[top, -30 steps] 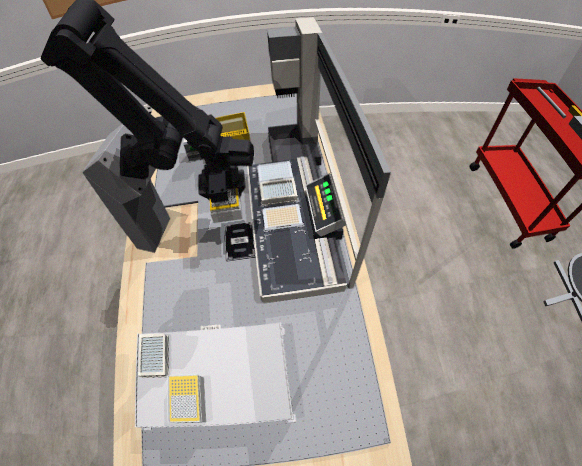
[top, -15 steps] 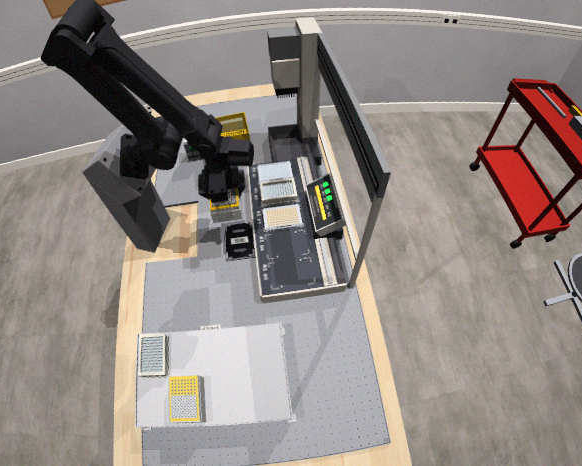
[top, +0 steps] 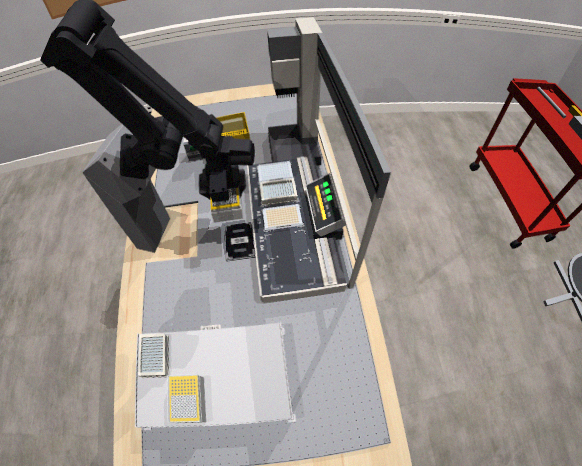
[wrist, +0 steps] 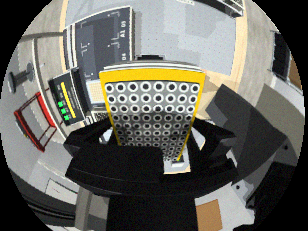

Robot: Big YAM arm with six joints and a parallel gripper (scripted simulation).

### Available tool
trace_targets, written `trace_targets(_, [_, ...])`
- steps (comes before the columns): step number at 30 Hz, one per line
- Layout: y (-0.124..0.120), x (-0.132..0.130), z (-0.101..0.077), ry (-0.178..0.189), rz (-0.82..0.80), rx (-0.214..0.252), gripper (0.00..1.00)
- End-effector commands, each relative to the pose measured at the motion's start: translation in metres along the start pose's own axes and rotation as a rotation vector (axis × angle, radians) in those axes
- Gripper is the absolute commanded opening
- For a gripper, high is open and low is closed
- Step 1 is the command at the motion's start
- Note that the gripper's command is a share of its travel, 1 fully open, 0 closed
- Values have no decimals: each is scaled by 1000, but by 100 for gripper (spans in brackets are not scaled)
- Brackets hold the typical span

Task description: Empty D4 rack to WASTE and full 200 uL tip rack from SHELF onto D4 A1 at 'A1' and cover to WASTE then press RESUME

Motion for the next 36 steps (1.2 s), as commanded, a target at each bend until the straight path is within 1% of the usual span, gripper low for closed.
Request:
trace_targets(1, [10, 23, -5, 43, 21, -17, 0])
trace_targets(4, [12, 22, -5, 39, 25, -23, 0])
trace_targets(6, [10, 24, -5, 43, 21, -17, 0])
trace_targets(36, [9, 26, -5, 42, 22, -17, 0])
Point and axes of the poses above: the point where the finger pads meet when closed, its own z axis out along the fingers, its own x axis across the jaws, y = z × x, the point moved 2 cm from there along -z, back along the fingers, and after that the axes turned 13 degrees about -z, right-handed, at the moved point
